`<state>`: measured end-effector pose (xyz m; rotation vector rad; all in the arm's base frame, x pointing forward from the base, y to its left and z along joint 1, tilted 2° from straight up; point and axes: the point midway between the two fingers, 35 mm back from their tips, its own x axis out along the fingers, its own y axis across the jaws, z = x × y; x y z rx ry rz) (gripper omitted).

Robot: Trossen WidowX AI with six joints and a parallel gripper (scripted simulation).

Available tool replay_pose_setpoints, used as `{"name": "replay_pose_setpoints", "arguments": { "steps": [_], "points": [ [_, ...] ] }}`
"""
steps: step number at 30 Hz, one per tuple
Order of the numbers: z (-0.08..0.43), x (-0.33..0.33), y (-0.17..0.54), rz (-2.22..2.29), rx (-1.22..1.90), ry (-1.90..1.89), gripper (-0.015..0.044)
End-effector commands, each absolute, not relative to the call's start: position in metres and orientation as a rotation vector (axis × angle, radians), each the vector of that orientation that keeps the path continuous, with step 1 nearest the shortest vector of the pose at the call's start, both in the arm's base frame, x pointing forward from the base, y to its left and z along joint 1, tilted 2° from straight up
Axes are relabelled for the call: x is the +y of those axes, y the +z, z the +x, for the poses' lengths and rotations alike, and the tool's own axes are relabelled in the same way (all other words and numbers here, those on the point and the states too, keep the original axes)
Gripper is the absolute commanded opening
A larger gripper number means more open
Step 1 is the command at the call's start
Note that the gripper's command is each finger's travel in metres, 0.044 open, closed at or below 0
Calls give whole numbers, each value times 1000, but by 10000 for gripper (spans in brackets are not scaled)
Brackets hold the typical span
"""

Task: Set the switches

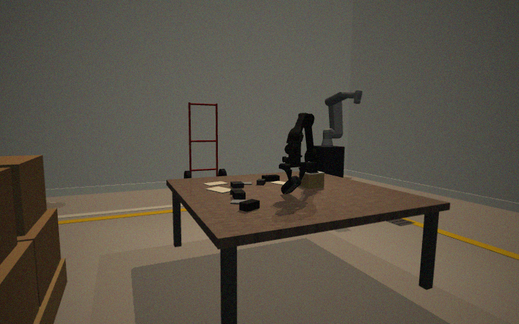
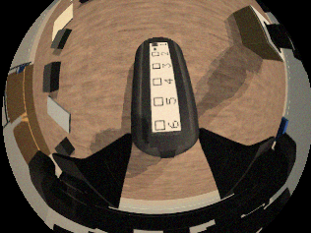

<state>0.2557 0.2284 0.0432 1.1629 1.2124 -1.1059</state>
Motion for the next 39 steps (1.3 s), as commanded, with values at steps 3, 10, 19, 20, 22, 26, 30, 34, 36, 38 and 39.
{"name": "replay_pose_setpoints", "arguments": {
  "steps": [3,10,19,20,22,26,30,34,36,38,39],
  "points": [
    [256,223,47,1160,1209,-1104,336],
    [257,219,50,1159,1209,-1104,336],
    [257,214,54,1159,1208,-1104,336],
    [257,213,55,1159,1208,-1104,336],
    [257,212,56,1159,1208,-1104,336],
    [257,209,58,1159,1208,-1104,336],
    [257,207,59,1159,1208,-1104,336],
    [257,204,61,1159,1208,-1104,336],
    [257,202,62,1158,1208,-1104,336],
    [258,201,63,1158,1207,-1104,336],
    [258,200,63,1158,1207,-1104,336]
  ]
}}
